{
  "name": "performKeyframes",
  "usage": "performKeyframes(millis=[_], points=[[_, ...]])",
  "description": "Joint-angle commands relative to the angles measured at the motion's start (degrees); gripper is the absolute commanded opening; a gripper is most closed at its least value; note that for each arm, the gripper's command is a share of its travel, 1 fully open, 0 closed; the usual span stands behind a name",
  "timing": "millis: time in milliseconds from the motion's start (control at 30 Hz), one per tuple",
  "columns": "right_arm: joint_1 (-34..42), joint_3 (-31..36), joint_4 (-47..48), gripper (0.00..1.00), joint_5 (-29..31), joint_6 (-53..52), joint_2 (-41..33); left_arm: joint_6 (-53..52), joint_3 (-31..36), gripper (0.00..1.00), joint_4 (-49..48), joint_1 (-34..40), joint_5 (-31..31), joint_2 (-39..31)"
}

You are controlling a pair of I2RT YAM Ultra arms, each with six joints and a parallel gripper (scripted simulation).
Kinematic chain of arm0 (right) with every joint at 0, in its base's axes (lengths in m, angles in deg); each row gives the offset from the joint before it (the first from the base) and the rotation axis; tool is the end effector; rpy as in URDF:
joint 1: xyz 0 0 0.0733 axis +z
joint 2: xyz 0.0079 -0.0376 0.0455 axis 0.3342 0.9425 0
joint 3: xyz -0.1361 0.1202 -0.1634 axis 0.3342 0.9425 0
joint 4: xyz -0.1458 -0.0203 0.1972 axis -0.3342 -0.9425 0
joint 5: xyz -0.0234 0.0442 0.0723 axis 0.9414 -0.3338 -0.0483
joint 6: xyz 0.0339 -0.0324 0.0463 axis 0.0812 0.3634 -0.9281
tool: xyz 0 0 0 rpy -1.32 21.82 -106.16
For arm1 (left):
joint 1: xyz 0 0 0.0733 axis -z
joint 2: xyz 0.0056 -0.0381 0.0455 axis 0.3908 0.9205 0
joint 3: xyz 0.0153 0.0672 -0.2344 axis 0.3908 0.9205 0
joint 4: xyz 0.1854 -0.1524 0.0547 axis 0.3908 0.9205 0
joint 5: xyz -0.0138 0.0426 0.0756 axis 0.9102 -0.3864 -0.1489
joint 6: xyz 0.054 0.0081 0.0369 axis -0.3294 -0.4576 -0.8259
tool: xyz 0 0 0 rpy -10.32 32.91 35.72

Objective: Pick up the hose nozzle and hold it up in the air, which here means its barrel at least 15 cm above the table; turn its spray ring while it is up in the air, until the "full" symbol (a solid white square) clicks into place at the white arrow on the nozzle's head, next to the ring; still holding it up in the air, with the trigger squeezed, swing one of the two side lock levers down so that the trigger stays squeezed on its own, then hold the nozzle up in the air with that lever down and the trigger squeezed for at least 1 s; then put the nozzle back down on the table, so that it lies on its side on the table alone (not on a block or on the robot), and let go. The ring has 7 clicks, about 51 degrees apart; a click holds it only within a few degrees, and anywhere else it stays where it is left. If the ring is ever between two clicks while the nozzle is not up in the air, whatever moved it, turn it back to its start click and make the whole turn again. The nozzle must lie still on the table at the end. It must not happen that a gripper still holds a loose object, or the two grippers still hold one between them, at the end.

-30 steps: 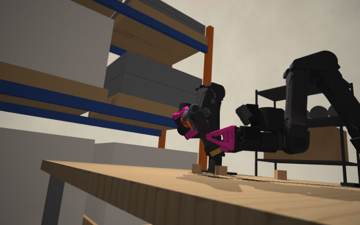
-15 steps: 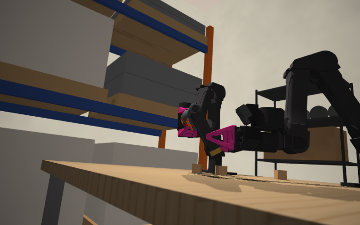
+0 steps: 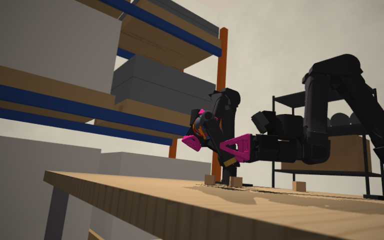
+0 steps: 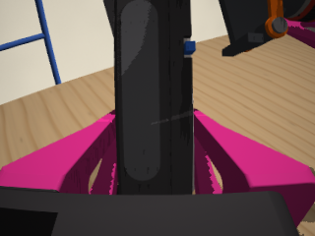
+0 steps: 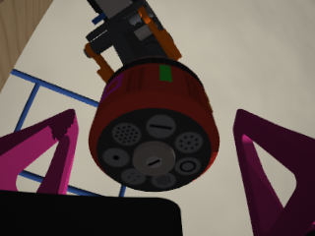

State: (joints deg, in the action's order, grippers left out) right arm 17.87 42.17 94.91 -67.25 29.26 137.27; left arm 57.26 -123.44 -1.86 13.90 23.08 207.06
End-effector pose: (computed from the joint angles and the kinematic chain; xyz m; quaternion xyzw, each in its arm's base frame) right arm 0.2731 0.0302 0.1620 -0.6858 0.1149 -0.4280 0.5774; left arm 0.2772 -0.1954 0.0984 0.1753 0.6870 -0.1503 0.6889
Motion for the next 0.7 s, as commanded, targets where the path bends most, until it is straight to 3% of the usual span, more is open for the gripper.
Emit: performKeyframes(millis=[0,467,533,667], points=[[0.1,-2.9,1.2,0.92,0.2,4.6,-1.3,0.8,-2.5,0.35,-5.4,0.6,0.1,-0.6],[0.1,-3.0,1.0,0.92,-0.1,4.9,-1.4,0.9,-2.5,0.35,-5.4,0.6,0.0,-0.6],[-1.4,2.2,1.5,0.92,-1.8,4.3,-2.1,0.9,-2.5,0.35,-5.4,0.6,0.0,-0.6],[-2.9,2.7,1.8,0.92,-3.4,4.0,-3.2,0.9,-2.5,0.35,-5.4,0.6,0.0,-0.6]])
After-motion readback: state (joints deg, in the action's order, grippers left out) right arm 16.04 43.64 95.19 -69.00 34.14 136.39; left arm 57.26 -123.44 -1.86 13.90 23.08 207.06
